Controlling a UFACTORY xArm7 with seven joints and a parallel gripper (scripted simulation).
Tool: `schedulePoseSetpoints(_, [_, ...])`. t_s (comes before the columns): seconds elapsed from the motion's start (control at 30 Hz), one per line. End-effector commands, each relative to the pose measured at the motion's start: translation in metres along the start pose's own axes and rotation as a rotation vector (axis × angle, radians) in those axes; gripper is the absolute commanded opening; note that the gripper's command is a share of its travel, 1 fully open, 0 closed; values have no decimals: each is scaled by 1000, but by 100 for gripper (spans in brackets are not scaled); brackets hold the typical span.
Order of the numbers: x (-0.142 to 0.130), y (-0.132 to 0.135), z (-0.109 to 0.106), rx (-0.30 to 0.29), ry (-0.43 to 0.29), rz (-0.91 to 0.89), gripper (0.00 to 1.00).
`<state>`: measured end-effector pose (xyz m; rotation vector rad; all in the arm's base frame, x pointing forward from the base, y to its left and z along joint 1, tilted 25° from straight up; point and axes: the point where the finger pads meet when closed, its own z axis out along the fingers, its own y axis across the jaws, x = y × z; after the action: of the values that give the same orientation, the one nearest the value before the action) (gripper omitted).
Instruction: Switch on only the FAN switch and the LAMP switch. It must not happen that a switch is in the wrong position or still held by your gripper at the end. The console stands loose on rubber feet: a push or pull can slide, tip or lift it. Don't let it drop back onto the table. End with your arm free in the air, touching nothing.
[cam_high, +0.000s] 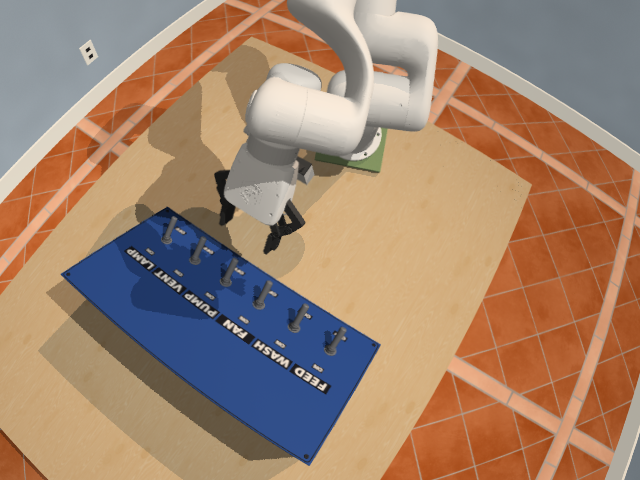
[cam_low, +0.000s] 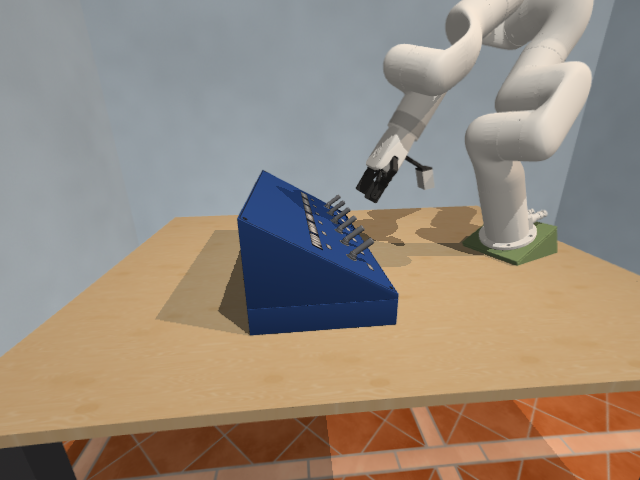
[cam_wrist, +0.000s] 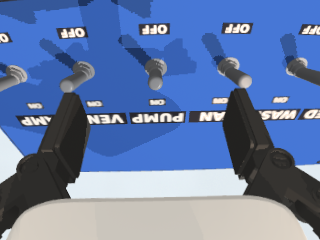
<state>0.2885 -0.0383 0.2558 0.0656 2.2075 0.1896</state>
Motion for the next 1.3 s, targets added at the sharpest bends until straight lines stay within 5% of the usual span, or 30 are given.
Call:
schedulePoseSetpoints(0.0, [-1, 0, 0, 0, -2, 0, 100])
schedulePoseSetpoints(0.5, [-1, -5, 0, 0, -2, 0, 100])
schedulePoseSetpoints(1.27, [-1, -68, 0, 0, -2, 0, 100])
